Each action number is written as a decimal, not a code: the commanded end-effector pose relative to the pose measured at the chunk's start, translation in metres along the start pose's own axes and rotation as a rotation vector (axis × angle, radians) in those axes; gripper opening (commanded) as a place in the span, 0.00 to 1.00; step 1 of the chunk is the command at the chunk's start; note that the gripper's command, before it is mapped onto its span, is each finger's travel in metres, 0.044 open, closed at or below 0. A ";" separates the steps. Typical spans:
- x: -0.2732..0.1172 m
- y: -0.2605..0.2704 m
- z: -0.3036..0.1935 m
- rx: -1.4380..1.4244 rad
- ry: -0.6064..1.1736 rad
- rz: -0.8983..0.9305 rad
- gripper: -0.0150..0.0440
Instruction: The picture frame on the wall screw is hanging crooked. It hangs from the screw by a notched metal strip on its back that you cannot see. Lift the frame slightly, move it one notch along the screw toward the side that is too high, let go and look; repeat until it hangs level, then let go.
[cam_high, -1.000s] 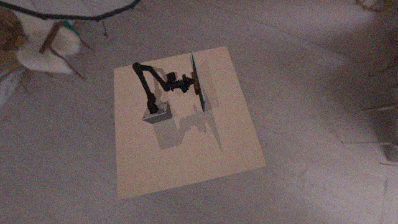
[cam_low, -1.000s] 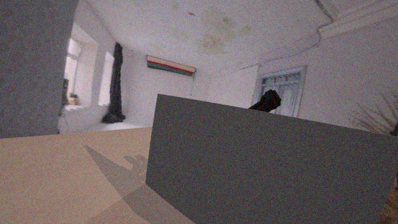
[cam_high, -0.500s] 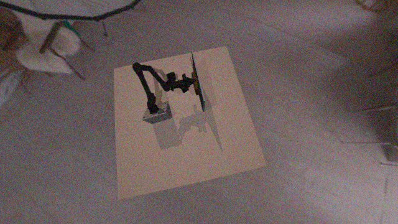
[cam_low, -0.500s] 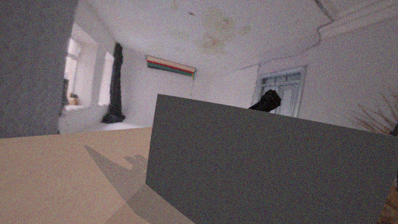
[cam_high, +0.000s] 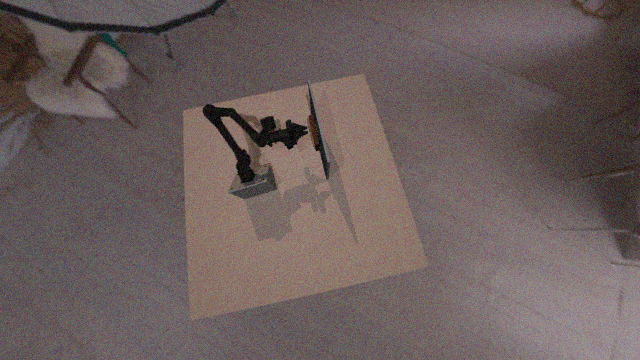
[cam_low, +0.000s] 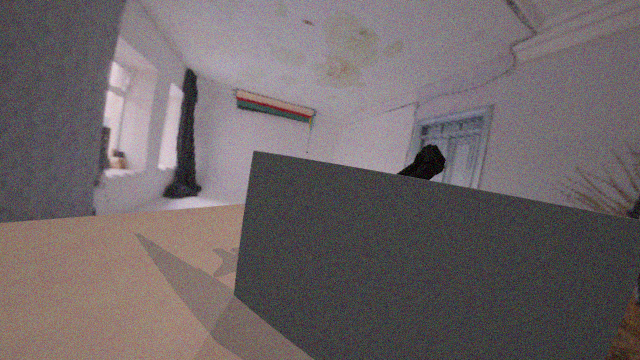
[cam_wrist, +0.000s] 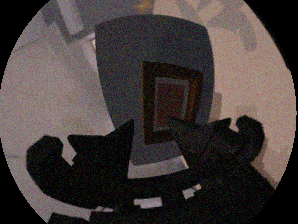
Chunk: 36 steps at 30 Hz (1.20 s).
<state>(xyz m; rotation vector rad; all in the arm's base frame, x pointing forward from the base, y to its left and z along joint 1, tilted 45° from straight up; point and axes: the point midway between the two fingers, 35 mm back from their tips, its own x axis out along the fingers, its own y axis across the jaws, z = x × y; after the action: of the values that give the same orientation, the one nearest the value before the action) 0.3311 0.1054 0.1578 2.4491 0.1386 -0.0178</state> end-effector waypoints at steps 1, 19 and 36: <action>-0.035 -0.001 0.001 0.086 -0.003 0.006 0.69; -0.075 0.041 0.015 0.266 -0.002 0.007 0.69; -0.086 0.053 0.021 0.311 -0.003 0.009 0.69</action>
<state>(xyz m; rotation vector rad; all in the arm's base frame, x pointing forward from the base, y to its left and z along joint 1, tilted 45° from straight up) 0.2519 0.0430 0.1794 2.7555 0.1261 -0.0431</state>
